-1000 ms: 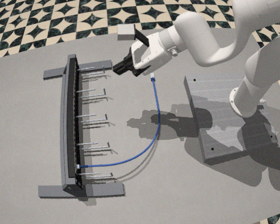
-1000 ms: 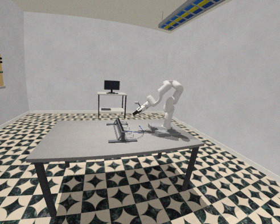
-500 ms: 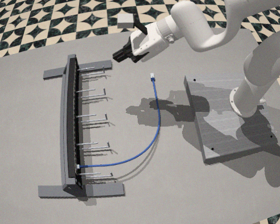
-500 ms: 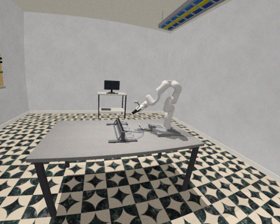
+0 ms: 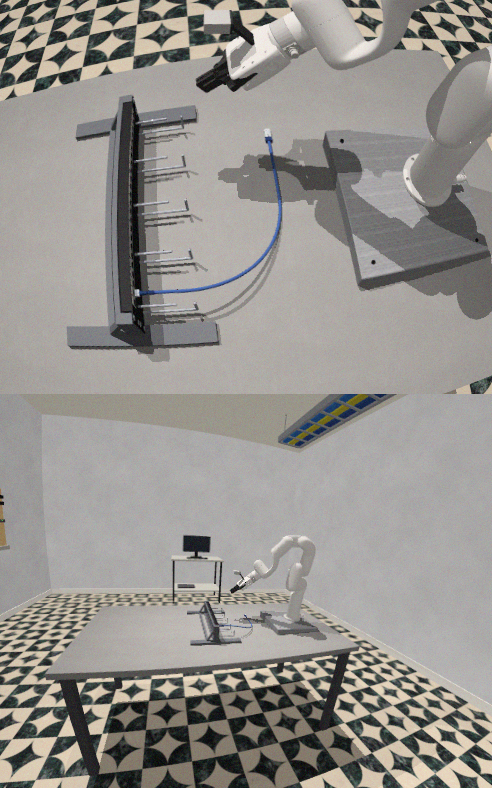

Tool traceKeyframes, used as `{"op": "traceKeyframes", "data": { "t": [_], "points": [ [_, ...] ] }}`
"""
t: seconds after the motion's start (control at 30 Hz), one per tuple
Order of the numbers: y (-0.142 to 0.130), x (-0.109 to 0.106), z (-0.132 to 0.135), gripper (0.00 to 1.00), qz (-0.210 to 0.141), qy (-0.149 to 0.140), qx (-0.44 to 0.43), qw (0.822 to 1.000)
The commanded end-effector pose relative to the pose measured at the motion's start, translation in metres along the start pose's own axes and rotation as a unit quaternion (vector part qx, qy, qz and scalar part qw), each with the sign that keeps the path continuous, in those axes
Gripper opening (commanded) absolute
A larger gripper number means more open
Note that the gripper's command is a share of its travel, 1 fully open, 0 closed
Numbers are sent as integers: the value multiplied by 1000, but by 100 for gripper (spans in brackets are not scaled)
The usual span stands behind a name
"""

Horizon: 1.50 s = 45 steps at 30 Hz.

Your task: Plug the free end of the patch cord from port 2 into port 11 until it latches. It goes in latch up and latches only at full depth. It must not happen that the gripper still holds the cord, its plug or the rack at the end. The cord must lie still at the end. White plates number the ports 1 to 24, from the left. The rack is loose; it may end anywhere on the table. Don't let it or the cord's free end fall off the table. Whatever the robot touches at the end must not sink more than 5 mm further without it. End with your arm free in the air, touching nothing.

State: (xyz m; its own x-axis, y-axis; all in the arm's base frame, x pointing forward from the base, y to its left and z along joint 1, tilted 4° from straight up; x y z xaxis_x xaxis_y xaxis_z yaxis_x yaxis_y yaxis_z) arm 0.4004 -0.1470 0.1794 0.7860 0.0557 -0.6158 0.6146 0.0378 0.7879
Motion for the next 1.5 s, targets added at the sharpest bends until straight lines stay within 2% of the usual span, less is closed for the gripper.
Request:
{"op": "traceKeyframes", "data": {
  "t": [0.0,0.2,0.4,0.7,0.77,0.97,1.13,1.23,1.47],
  "points": [
    [2,1,3,0,1,0,-1,1000],
    [2,3,3,0,1,0,-1,1000],
    [2,20,3,0,1,0,-1,1000],
    [2,64,3,0,1,0,-1,1000],
    [2,64,3,0,1,0,-1,1000],
    [2,107,3,0,1,0,-1,1000],
    [2,133,3,0,1,0,-1,1000],
    [2,139,3,0,1,0,-1,1000],
    [2,140,3,0,1,0,-1,1000]
  ]
}}
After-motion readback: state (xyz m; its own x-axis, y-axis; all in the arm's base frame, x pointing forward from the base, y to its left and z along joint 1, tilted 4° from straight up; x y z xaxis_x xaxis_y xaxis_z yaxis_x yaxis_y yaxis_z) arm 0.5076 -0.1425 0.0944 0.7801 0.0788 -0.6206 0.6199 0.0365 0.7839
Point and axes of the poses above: the point where the finger pads meet when closed, its own x axis out along the fingers, its own z axis across the jaws, y = z × x, the point moved 6 cm from there along -x, back along the fingers, and after that the axes turned 3 degrees about -x, right-handed, at the moved point
